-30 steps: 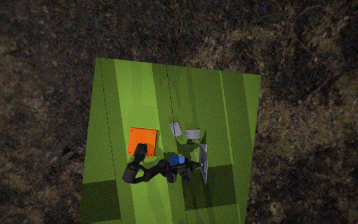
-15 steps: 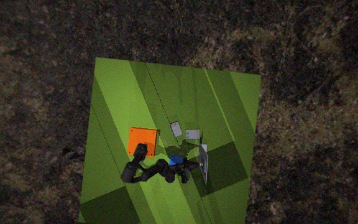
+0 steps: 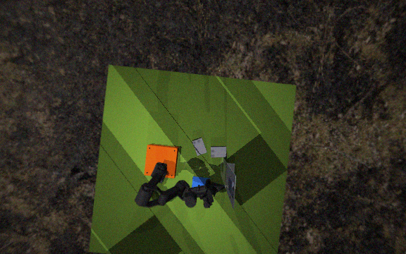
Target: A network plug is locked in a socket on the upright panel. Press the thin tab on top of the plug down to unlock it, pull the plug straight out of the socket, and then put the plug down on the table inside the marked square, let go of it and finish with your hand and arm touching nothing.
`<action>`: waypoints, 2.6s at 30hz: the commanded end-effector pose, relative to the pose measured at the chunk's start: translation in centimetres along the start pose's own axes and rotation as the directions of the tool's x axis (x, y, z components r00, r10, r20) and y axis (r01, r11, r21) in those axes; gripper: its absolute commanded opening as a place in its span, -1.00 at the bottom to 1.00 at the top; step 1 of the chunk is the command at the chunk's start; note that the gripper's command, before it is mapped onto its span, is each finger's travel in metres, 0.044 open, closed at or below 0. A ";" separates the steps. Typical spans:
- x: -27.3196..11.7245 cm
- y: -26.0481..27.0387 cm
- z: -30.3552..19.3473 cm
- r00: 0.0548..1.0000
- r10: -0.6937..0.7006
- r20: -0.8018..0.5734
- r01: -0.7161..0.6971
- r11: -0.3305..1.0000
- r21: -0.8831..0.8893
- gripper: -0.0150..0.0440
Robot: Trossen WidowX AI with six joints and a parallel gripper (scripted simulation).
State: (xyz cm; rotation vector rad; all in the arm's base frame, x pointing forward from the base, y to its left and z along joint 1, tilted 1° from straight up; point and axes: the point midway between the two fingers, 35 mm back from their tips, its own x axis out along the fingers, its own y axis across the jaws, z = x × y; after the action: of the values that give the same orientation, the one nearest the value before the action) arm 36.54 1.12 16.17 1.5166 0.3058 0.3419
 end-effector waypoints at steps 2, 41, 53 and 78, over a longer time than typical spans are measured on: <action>-0.6 0.0 -0.2 1.000 0.002 -0.004 -0.002 1.000 0.005 -0.49; -3.5 0.0 -0.2 1.000 -0.001 -0.004 0.001 1.000 0.005 -0.49; -4.3 0.0 -0.1 1.000 -0.002 -0.004 0.002 1.000 0.005 -0.49; -4.8 2.7 -0.5 1.000 0.000 -0.002 0.000 1.000 -0.001 -0.49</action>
State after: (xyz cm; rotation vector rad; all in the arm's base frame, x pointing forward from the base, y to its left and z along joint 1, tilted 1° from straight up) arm 31.89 -0.34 17.70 1.5213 0.3205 0.3360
